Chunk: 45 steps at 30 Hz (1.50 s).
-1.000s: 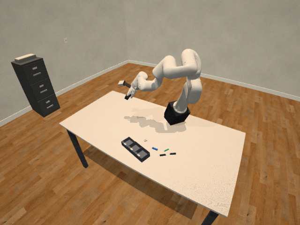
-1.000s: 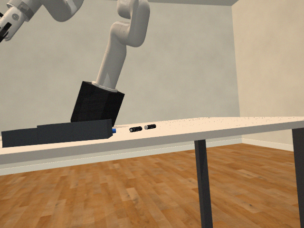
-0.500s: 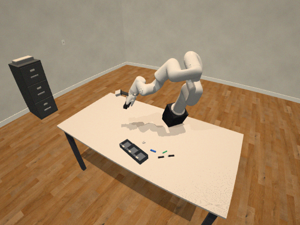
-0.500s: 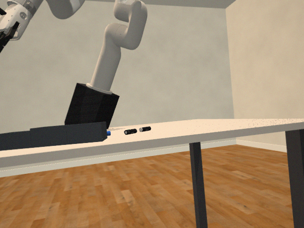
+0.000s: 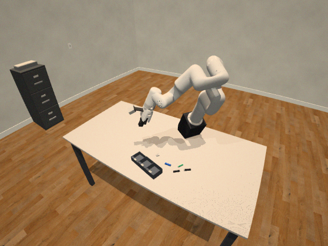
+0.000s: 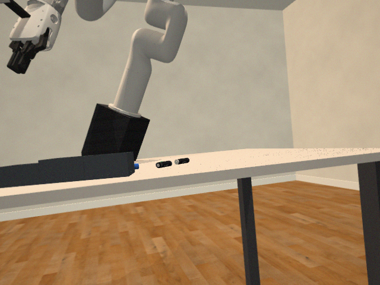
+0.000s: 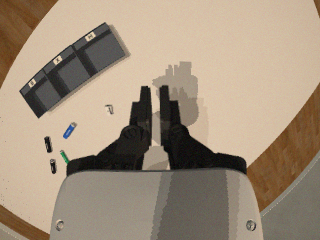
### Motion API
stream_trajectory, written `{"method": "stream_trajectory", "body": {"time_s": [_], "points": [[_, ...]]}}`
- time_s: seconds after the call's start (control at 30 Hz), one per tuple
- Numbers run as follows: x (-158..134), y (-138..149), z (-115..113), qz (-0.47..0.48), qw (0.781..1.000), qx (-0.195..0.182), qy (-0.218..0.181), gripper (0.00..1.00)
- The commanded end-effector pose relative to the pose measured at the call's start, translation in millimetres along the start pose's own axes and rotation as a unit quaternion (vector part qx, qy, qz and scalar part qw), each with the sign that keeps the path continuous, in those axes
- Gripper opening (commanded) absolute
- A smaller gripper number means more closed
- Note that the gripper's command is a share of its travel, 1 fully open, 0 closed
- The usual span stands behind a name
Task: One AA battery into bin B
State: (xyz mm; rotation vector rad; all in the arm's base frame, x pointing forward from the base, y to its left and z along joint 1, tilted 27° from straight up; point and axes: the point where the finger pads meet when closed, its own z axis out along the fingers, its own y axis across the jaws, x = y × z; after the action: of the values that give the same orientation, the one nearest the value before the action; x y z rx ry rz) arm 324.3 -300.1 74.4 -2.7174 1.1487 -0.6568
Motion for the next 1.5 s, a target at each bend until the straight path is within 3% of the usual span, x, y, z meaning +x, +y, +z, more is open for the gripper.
{"method": "stream_trajectory", "body": {"time_s": [0.0, 0.17, 0.4, 0.5, 0.6, 0.7, 0.8, 0.93, 1.03, 1.23, 1.33, 1.47], "points": [[-3.9, -22.8, -2.5, -0.041, 0.999, 0.024, -0.016, 0.07], [-15.5, -60.7, -5.1, -0.066, 0.997, 0.039, -0.026, 0.07], [-26.3, -83.1, -8.2, -0.126, 0.988, 0.073, -0.053, 0.07], [-37.1, -105.5, -11.2, -0.13, 0.987, 0.075, -0.055, 0.07], [-39.2, -109.6, -11.8, -0.13, 0.987, 0.075, -0.055, 0.07], [-53.3, -129.8, -16.3, -0.191, 0.972, 0.105, -0.085, 0.07], [-67.4, -150.1, -20.7, -0.194, 0.971, 0.107, -0.086, 0.07], [-69.0, -152.3, -21.2, -0.194, 0.971, 0.107, -0.086, 0.07], [-86.0, -169.8, -27.0, -0.254, 0.951, 0.132, -0.117, 0.07], [-103.5, -187.8, -32.9, -0.257, 0.95, 0.134, -0.119, 0.07], [-122.9, -202.1, -40.0, -0.316, 0.924, 0.155, -0.151, 0.07], [-141.3, -215.6, -46.7, -0.318, 0.923, 0.156, -0.152, 0.07]]}}
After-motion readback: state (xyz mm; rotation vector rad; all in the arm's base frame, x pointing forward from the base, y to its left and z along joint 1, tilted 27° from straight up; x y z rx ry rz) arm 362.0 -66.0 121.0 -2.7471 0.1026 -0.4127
